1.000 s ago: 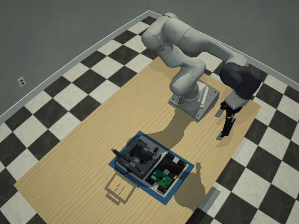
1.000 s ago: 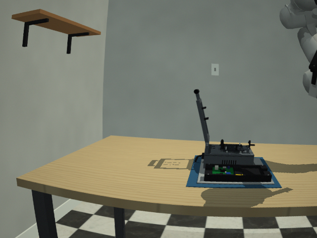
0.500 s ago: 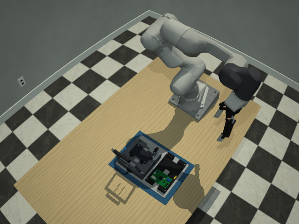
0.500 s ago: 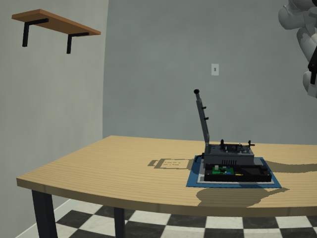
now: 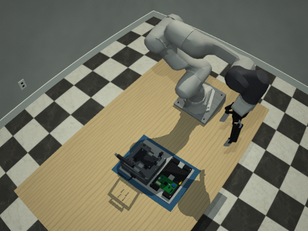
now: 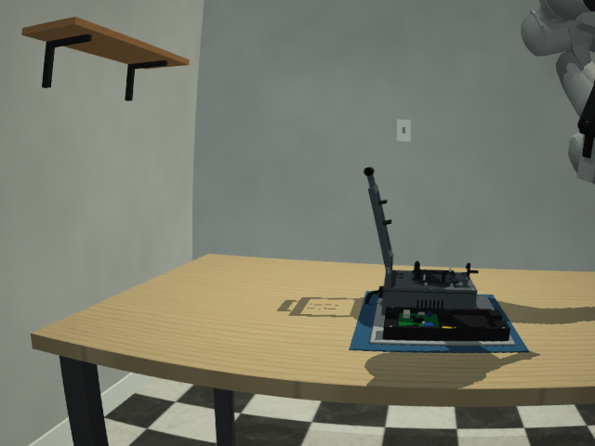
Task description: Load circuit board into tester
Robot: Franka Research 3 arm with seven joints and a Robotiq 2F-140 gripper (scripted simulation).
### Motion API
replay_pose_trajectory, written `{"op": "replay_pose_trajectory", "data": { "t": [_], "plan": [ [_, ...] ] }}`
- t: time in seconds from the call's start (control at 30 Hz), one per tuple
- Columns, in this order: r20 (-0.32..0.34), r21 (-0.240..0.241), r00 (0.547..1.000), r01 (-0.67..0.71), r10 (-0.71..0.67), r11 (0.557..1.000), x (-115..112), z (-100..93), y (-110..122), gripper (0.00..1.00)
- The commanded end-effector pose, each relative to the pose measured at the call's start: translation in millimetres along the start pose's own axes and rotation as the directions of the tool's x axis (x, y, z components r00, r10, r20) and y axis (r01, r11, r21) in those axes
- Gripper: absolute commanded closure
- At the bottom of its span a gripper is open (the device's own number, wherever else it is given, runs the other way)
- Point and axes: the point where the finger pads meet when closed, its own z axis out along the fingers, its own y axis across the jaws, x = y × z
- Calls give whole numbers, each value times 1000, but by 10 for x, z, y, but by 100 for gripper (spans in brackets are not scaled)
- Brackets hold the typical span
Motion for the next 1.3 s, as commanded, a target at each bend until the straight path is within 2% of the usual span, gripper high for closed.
{"op": "replay_pose_trajectory", "data": {
  "t": [0.0,0.77,0.8,1.27],
  "plan": [
    [3,-4,996,89,-89,996,40,-7,-53,0],
    [3,-4,996,89,-89,996,40,-7,-53,0],
    [16,-9,983,183,-183,983,88,-19,-133,0],
    [16,-9,983,183,-183,983,88,-19,-133,0]
  ]
}}
